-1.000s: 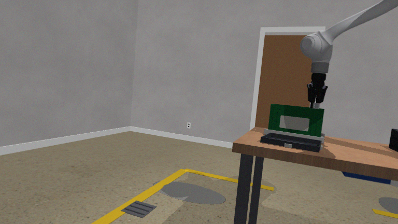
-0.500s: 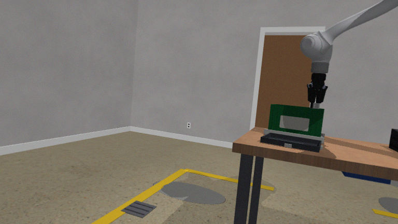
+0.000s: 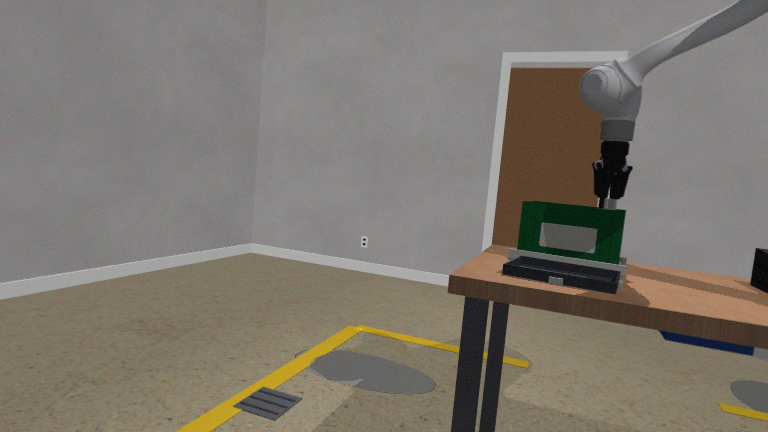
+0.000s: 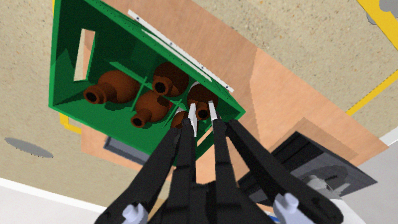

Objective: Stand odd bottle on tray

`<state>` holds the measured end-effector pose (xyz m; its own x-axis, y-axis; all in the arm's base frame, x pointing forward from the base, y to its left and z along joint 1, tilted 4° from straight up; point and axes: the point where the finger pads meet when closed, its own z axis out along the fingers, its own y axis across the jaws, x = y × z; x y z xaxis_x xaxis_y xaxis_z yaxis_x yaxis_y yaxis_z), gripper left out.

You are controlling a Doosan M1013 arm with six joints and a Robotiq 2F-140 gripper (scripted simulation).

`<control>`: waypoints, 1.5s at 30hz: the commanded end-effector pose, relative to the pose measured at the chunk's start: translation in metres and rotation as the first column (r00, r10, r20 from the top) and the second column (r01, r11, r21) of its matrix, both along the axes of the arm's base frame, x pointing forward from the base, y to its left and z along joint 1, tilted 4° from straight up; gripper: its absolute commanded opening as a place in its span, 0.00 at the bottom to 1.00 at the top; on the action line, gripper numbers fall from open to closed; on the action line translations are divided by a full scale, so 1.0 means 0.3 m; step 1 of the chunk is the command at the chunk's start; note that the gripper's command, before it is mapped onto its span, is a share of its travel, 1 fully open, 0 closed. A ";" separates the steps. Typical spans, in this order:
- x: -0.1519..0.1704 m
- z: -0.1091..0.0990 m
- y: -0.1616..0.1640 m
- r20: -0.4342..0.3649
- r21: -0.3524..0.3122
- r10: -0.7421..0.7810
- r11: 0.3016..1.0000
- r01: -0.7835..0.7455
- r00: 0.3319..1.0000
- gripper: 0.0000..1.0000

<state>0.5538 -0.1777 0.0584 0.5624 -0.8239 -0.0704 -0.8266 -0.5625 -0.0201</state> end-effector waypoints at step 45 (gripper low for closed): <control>0.000 0.005 0.000 0.000 0.000 0.000 1.000 0.000 1.000 0.38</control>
